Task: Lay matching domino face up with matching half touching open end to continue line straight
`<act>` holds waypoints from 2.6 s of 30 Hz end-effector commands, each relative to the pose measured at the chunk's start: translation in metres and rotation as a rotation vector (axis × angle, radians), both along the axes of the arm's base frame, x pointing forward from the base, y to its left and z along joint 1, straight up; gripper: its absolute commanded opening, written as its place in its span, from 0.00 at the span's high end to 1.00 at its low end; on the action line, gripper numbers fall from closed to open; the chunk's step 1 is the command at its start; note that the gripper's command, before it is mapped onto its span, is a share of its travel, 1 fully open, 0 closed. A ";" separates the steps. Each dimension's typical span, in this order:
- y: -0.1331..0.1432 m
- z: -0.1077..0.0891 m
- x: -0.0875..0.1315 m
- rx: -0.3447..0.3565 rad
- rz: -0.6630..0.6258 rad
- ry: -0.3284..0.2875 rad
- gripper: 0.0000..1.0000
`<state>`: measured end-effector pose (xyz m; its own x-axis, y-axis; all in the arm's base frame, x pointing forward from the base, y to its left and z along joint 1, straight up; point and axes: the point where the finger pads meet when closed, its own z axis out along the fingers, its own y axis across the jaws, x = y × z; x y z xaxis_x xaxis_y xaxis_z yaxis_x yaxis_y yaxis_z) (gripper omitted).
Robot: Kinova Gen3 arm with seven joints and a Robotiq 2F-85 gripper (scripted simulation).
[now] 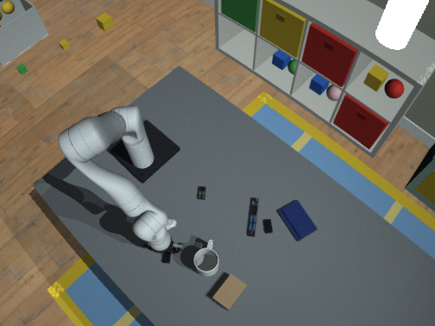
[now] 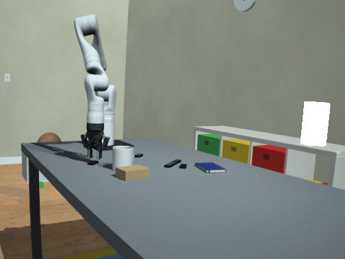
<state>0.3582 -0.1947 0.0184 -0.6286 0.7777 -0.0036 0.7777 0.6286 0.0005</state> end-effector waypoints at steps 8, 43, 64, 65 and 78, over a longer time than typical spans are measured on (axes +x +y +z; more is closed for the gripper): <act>0.001 -0.001 0.001 -0.001 0.001 -0.003 0.53; 0.001 -0.001 0.000 -0.001 0.001 -0.003 0.53; 0.003 0.014 -0.001 -0.109 0.001 -0.090 0.53; 0.003 0.014 -0.001 -0.109 0.001 -0.090 0.53; 0.003 0.002 -0.003 -0.108 0.001 -0.085 0.53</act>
<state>0.3546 -0.1946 0.0256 -0.6183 0.7732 -0.1409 0.7812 0.6243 -0.0021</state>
